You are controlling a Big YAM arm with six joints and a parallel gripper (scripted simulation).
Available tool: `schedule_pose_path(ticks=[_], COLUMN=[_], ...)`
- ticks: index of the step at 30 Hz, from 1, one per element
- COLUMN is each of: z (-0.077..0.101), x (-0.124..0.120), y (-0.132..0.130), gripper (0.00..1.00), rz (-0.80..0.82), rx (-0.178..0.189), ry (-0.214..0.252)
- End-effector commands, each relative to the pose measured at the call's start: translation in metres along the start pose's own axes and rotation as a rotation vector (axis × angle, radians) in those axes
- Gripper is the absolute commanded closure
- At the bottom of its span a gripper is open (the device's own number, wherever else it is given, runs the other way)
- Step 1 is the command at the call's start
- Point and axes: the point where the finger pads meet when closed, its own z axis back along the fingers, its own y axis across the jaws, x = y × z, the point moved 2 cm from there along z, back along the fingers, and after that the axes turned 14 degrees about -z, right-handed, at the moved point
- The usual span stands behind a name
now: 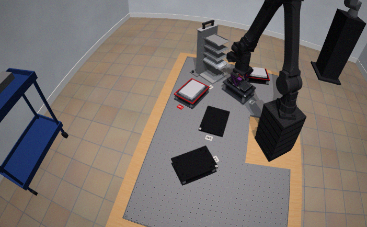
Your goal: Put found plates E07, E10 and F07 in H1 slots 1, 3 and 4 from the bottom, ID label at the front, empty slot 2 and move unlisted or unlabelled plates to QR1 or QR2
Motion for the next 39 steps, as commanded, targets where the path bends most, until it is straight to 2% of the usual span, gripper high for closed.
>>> schedule_pose_path(ticks=[1,8,9,10,13,16,17,37,38,39], z=[-0.004,-0.010,-0.007,-0.012,-0.016,-0.012,-0.012,-0.012,-0.013,-0.006], x=[0.007,0.011,0.015,0.012,0.015,0.011,0.011,0.011,0.016,0.018], y=[-0.002,-0.002,-0.003,-0.002,-0.003,-0.001,-0.001,-0.001,-0.003,-0.003], gripper=[0.00,0.00,0.00,0.00,0.00,0.00,0.14,0.14,0.14,0.14], rz=[-0.012,-0.012,-0.011,-0.012,-0.012,-0.002,-0.002,-0.002,-0.012,-0.012], rx=[0.000,-0.001,-0.002,-0.001,-0.001,-0.002,-0.002,-0.002,-0.002,-0.003], ry=[-0.019,-0.025,-0.039,-0.028,-0.033,-0.028,-0.028,-0.028,-0.038,-0.044])
